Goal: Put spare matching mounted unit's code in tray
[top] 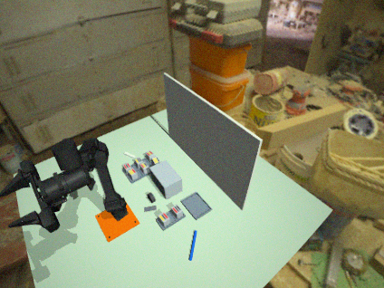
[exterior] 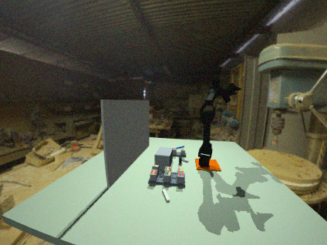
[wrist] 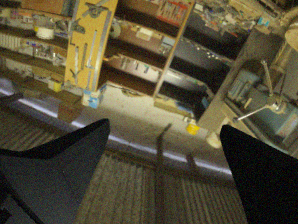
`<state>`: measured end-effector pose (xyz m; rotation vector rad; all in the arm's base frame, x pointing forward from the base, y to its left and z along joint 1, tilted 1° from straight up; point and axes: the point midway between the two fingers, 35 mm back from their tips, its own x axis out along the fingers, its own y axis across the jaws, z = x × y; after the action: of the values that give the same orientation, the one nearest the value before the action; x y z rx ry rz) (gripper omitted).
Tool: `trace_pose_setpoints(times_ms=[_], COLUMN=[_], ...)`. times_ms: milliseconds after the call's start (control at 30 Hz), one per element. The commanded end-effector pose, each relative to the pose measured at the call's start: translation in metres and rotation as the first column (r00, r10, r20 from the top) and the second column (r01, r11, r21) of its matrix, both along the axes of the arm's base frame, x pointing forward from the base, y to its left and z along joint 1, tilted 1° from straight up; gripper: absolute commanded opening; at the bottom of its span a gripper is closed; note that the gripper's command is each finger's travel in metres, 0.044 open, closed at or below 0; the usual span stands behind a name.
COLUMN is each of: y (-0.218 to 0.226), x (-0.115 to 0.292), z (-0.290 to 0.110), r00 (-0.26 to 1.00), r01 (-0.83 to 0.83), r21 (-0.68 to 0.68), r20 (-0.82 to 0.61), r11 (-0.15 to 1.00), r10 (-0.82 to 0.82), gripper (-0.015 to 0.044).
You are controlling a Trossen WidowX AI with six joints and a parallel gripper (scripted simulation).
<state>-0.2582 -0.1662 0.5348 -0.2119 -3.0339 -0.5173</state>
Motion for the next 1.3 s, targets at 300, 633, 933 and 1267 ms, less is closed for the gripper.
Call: trace_pose_setpoints(times_ms=[300,633,933,1267], y=[-0.036,-0.159,-0.223,-0.222], x=[0.011,0.101,0.227,0.389], z=[-0.008,-0.048,-0.093,-0.153], r00=[0.992,0.821,0.546,0.199], r01=[-0.126,-0.517,-0.459,0.116], r21=[0.153,0.664,0.882,0.805], r20=[0.037,0.208,0.372,0.555], r11=[0.98,0.54,-0.102,-0.582], r10=[0.122,0.531,0.751,0.808], gripper=[0.044,0.044,0.044,0.044])
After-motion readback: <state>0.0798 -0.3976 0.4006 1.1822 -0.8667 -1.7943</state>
